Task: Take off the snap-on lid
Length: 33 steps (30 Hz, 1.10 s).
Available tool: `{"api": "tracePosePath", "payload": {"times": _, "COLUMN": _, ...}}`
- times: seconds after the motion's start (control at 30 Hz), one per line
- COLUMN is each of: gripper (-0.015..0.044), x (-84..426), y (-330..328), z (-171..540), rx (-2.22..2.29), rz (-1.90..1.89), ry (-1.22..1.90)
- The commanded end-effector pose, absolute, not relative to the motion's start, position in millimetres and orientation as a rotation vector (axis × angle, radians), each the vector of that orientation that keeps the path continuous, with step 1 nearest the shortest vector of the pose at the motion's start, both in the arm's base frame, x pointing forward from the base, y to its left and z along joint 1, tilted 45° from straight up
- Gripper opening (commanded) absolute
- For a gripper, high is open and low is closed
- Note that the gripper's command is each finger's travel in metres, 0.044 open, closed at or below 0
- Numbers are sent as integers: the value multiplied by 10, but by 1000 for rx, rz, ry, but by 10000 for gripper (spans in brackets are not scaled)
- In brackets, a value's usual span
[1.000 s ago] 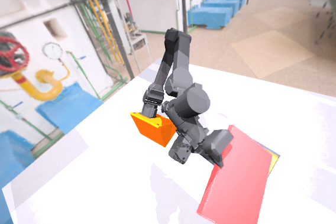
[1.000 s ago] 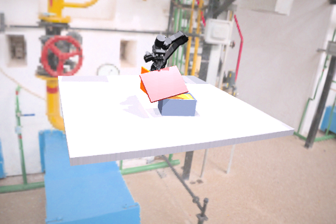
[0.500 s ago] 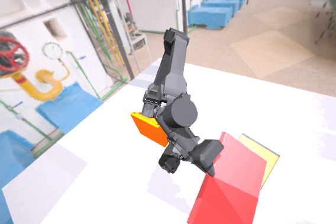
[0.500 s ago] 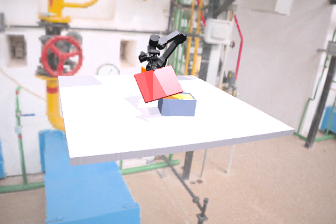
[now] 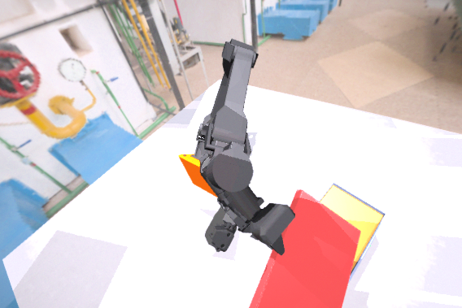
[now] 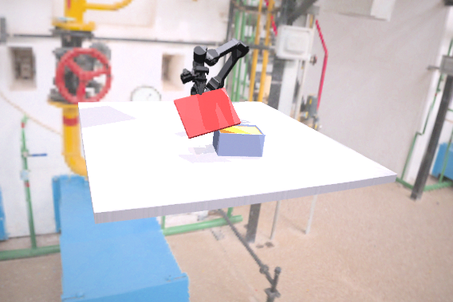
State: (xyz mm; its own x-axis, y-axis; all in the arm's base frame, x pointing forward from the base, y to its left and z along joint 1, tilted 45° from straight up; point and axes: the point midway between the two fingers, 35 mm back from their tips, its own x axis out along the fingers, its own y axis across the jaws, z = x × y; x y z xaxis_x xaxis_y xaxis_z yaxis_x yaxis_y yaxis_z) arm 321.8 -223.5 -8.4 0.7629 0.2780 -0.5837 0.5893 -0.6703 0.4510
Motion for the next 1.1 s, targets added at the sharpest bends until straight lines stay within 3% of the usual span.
{"api": "tracePosePath", "payload": {"times": 0.0, "gripper": 0, "x": 3197, "y": -2326, "z": -127, "rx": 2313, "rz": -625, "ry": 638}}
{"api": "tracePosePath", "payload": {"times": 1.07, "gripper": 0, "x": 2983, "y": -2764, "z": -545, "rx": 2308, "rz": -627, "ry": 635}}
